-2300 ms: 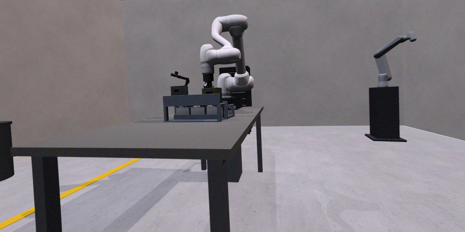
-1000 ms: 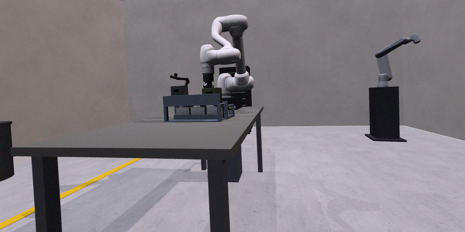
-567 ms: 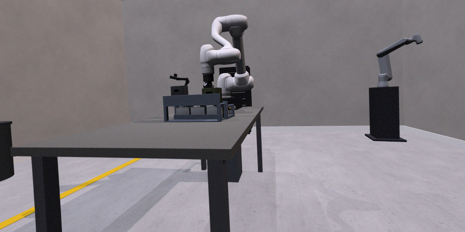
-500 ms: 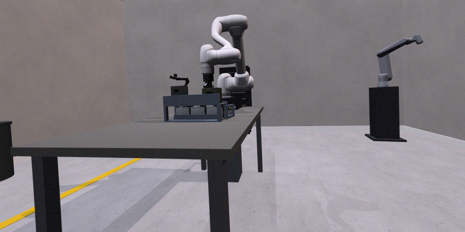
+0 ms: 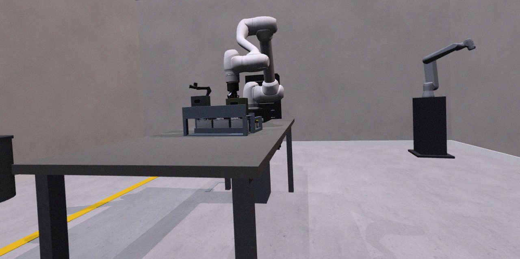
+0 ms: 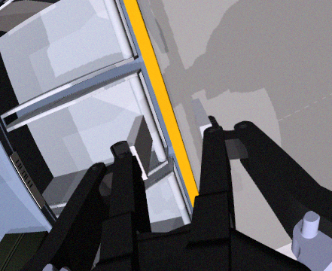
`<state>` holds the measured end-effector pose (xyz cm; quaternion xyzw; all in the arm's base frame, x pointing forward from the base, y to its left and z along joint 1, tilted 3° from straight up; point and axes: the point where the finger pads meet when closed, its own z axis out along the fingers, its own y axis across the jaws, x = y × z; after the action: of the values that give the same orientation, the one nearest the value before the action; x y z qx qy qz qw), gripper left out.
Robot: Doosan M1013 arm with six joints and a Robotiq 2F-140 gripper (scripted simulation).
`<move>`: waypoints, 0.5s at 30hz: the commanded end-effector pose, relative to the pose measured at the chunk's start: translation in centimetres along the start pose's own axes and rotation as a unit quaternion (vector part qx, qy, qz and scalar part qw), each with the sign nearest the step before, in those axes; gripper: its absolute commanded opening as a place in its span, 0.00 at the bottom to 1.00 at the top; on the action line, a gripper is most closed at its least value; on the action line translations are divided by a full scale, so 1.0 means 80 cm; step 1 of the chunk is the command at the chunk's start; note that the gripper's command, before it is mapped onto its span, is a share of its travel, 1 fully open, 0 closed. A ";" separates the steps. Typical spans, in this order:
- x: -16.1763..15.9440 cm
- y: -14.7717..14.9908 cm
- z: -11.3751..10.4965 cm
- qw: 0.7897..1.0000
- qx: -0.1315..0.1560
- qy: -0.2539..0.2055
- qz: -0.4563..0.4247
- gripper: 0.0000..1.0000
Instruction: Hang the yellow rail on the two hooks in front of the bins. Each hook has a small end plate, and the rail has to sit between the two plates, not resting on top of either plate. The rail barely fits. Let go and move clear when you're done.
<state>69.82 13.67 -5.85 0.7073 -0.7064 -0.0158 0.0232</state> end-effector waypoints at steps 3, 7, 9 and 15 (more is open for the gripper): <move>0.000 0.000 0.000 1.000 0.000 0.000 0.000 0.37; 0.000 0.000 -0.015 1.000 0.000 0.000 0.000 0.37; 0.000 0.000 -0.045 1.000 0.000 0.000 0.000 0.37; 0.000 0.000 -0.075 1.000 0.000 0.000 0.000 0.37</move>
<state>70.15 13.74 0.00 0.7073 -0.7064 -0.0158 0.0231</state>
